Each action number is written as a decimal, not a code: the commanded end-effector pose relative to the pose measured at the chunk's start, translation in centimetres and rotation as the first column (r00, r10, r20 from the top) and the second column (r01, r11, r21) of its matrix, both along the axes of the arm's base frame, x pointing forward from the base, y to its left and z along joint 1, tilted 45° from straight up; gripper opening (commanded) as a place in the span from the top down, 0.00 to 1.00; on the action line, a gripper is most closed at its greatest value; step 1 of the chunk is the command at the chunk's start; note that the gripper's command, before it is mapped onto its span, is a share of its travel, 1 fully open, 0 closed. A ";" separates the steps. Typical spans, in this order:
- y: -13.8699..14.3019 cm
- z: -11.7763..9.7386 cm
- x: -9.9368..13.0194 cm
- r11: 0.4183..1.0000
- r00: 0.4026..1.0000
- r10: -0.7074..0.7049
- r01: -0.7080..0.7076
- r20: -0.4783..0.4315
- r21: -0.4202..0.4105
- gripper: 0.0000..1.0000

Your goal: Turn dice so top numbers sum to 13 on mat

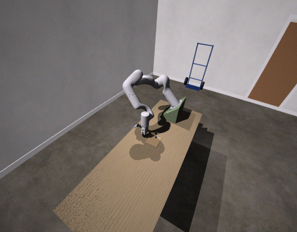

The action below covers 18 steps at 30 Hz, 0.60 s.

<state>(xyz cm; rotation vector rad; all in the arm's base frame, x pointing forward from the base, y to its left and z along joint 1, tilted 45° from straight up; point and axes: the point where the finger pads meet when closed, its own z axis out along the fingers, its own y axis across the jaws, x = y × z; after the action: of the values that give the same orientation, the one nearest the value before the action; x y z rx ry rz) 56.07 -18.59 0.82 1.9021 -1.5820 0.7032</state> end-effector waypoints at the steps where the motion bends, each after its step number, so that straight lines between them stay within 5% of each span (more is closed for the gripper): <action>1: 0.0 0.0 0.1 1.000 1.000 0.001 -0.001 0.001 0.000 0.89; 18: 0.8 0.8 0.0 1.000 1.000 0.001 -0.001 0.001 0.000 0.89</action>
<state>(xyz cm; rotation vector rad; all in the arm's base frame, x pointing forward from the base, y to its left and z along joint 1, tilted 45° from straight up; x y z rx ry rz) 56.03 -18.30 1.10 1.9020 -1.5818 0.7026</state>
